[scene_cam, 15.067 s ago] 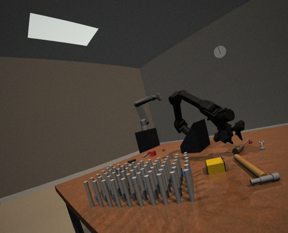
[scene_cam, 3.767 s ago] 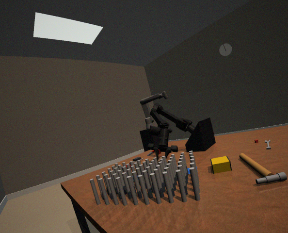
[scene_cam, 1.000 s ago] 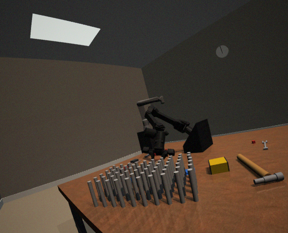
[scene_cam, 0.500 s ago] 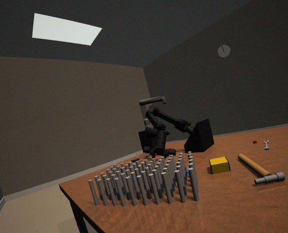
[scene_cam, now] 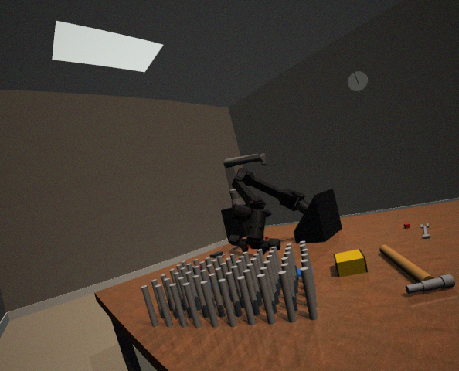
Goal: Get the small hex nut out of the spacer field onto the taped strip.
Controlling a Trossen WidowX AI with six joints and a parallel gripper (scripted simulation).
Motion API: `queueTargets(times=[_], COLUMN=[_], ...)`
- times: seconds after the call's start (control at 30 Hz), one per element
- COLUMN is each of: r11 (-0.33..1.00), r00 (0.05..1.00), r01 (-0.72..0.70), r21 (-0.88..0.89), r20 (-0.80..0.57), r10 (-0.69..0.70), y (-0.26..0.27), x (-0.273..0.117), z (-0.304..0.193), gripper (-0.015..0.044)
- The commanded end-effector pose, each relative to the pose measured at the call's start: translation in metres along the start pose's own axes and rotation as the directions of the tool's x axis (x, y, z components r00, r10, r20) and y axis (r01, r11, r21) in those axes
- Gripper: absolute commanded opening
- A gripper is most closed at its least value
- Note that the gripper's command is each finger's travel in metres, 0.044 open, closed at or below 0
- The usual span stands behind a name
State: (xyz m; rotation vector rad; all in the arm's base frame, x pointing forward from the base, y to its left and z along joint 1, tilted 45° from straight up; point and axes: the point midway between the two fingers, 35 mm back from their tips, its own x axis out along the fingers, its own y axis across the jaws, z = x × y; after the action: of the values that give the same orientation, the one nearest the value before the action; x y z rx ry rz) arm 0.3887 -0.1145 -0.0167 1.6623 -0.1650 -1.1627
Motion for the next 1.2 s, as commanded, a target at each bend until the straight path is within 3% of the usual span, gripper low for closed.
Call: queueTargets(times=[0.0,1.17], r11=[1.000,1.000], r00=[1.000,1.000], r01=[0.008,0.014], r21=[-0.011,-0.014], r20=[-0.004,0.000], r10=[-0.008,-0.014], y=[-0.0047,-0.0104], x=[0.0042,0.0137], z=[0.0014,0.0032], gripper=[0.0000,0.0000])
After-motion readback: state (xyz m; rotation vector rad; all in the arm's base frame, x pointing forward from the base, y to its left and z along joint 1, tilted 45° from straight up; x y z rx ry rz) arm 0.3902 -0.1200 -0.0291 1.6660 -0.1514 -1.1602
